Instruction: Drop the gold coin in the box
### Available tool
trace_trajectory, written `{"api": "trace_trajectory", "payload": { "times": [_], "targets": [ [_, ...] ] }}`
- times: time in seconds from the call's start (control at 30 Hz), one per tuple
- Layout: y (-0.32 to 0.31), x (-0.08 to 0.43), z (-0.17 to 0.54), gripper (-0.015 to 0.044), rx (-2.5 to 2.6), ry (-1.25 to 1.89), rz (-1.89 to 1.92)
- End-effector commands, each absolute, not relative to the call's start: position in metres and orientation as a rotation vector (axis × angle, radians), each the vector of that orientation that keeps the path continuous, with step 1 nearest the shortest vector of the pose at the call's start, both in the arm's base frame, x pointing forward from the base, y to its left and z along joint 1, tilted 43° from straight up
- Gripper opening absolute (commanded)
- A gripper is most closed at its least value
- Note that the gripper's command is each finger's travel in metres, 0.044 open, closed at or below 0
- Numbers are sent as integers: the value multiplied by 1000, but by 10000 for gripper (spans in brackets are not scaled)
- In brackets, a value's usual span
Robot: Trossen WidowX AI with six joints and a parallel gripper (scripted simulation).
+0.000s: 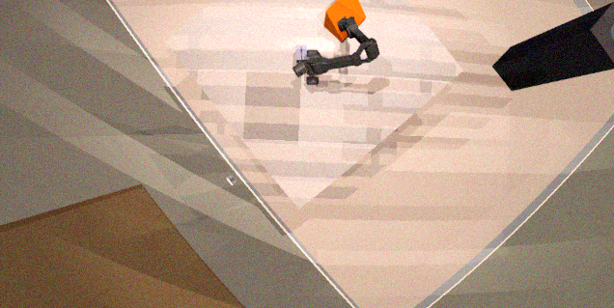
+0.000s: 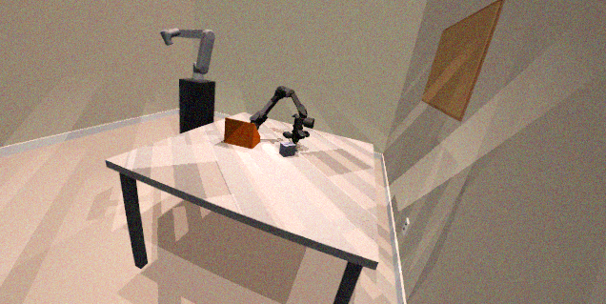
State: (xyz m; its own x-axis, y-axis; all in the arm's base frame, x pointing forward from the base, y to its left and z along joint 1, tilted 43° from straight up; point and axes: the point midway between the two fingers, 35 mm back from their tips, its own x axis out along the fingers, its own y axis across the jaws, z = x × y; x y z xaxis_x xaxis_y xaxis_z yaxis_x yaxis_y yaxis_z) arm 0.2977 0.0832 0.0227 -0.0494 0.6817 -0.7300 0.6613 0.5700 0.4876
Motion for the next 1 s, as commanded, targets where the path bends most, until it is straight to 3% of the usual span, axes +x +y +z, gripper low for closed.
{"api": "trace_trajectory", "payload": {
  "times": [0.0,0.97],
  "targets": [
    [75,302,33,0,1105,1733,29],
    [32,302,82,0,1110,1736,24]
  ]
}}
